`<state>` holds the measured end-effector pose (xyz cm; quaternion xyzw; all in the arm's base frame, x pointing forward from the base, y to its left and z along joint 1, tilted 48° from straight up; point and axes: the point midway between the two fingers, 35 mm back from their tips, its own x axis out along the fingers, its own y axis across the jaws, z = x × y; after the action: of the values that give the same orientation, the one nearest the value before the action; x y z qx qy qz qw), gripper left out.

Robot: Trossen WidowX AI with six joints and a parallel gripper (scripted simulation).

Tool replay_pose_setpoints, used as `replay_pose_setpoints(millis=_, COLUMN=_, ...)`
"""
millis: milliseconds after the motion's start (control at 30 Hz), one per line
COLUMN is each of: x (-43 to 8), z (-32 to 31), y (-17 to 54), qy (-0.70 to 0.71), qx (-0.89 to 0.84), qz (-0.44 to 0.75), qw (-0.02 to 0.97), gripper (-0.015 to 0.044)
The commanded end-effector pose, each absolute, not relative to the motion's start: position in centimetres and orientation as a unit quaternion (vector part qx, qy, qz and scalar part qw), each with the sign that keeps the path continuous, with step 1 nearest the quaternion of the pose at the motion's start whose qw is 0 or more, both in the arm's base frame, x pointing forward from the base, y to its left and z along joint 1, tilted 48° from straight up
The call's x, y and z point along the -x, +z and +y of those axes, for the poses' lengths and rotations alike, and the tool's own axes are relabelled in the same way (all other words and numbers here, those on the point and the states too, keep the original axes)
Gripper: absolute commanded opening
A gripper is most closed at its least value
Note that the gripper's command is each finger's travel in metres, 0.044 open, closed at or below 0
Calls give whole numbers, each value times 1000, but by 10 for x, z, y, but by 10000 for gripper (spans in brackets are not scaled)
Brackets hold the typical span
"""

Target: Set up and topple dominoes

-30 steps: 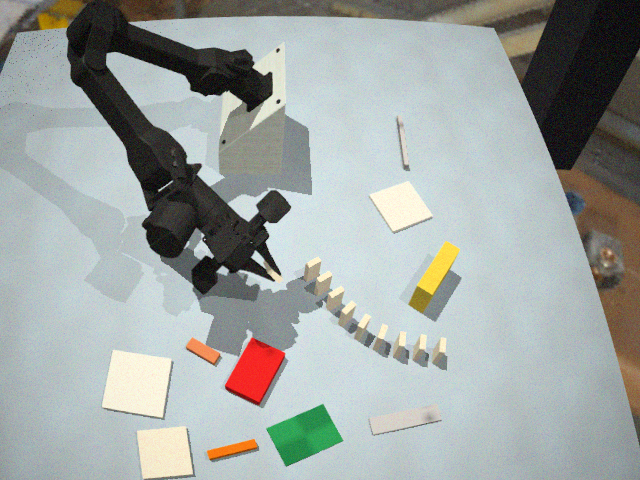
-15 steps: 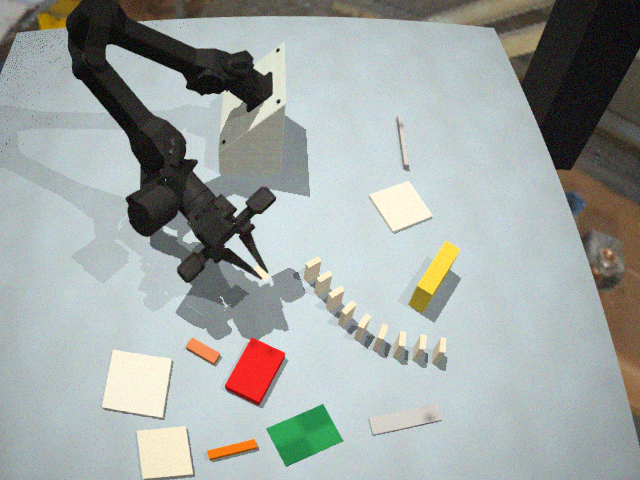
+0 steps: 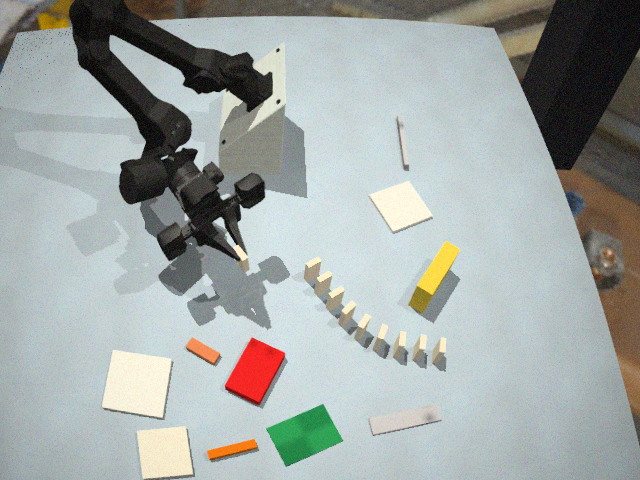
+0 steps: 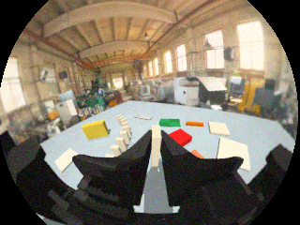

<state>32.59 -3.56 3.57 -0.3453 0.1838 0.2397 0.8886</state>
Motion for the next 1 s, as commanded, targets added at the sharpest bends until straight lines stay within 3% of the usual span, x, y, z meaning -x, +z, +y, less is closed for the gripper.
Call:
replay_pose_setpoints(millis=0, x=-314, z=-34, y=48, qy=242, qx=380, qz=128, qw=883, gripper=28)
replay_pose_setpoints(millis=967, x=-314, z=-43, y=44, qy=243, qx=393, qz=113, qw=880, gripper=28)
